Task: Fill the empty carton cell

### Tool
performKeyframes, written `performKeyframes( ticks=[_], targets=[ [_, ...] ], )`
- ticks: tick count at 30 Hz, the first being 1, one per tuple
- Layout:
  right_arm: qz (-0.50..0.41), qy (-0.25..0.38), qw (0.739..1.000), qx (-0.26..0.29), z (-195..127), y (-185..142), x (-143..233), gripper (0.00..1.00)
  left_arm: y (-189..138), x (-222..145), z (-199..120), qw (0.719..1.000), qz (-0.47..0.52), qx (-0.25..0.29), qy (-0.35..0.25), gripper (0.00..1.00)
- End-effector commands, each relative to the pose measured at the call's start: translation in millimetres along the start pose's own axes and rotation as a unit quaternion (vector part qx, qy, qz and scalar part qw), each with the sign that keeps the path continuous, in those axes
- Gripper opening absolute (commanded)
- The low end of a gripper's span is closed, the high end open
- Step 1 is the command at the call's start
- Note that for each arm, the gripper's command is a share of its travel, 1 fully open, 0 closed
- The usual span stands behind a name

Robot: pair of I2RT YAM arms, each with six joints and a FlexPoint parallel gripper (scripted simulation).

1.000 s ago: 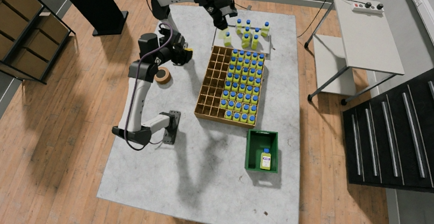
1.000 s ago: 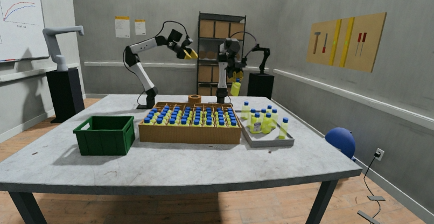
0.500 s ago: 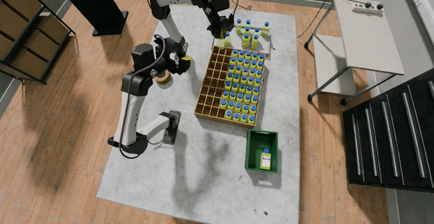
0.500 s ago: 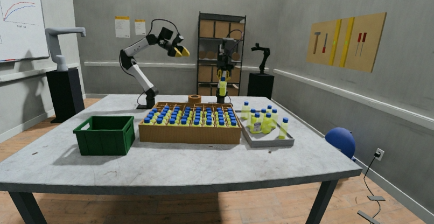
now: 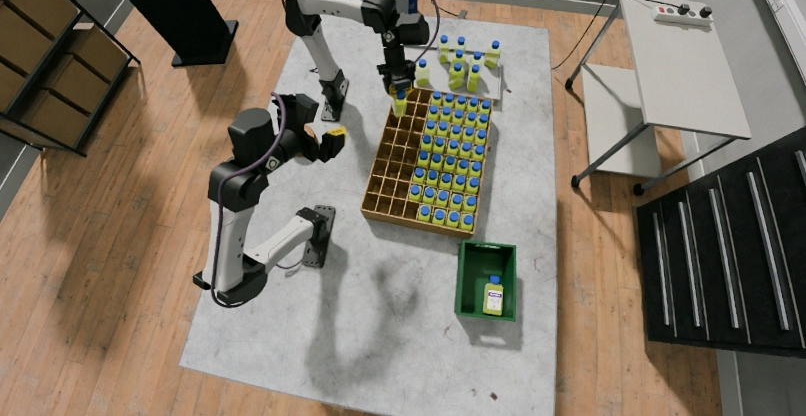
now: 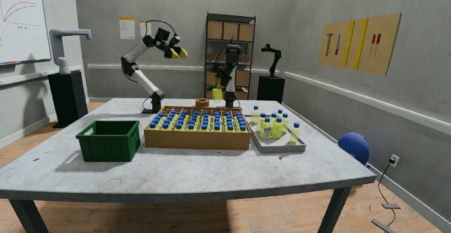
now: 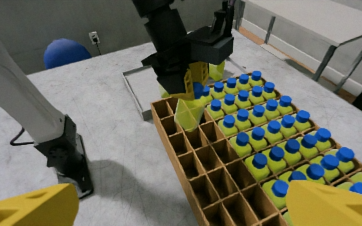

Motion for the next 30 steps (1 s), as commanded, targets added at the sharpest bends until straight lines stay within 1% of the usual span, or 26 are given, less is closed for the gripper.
performKeyframes(
  ticks=[1, 5, 9, 11, 14, 16, 23, 30],
  targets=[
    [-0.009, 0.011, 1.0, 0.006, -8.3, -6.8, 1.6, 1.0, 11.2, -18.4, 2.7, 0.993, 0.096, -0.028, -0.059, 0.15],
    [-0.01, 0.013, 1.0, 0.007, -32.1, -23.8, 0.7, 1.0, 7.7, -39.5, 19.0, 0.977, 0.171, -0.037, -0.121, 0.15],
    [-0.01, 0.012, 1.0, 0.007, -51.1, -38.4, 1.6, 1.0, 9.9, -49.7, 23.9, 0.966, 0.209, -0.048, -0.147, 0.15],
    [-0.005, 0.001, 1.0, -0.009, -66.6, -39.9, -0.9, 1.0, 9.1, -53.7, 27.1, 0.961, 0.219, -0.049, -0.158, 0.15],
    [0.001, -0.01, 1.0, -0.021, -76.8, -39.7, -3.8, 1.0, 8.1, -54.7, 27.3, 0.962, 0.217, -0.046, -0.157, 0.15],
    [0.001, -0.01, 1.0, -0.021, -76.8, -39.7, -3.8, 1.0, 8.1, -54.7, 27.3, 0.962, 0.217, -0.046, -0.157, 0.15],
    [-0.002, -0.009, 1.0, -0.03, -91.2, -43.2, -1.1, 1.0, 8.1, -51.9, 32.1, 0.961, 0.231, -0.061, -0.14, 0.15],
    [-0.002, -0.007, 1.0, -0.019, -92.8, -48.5, -0.2, 1.0, -3.3, -52.5, 44.0, 0.961, 0.228, -0.057, -0.144, 0.15]
  ],
)
Point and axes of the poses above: on each arm, the point where the finger pads meet when closed, its own z axis out along the fingers, its own x axis across the jaws, y = z × x, the point moved 1 cm from there along -z, back along the fingers, and after that the axes turned 15 degrees about -z, right-handed, at the moved point
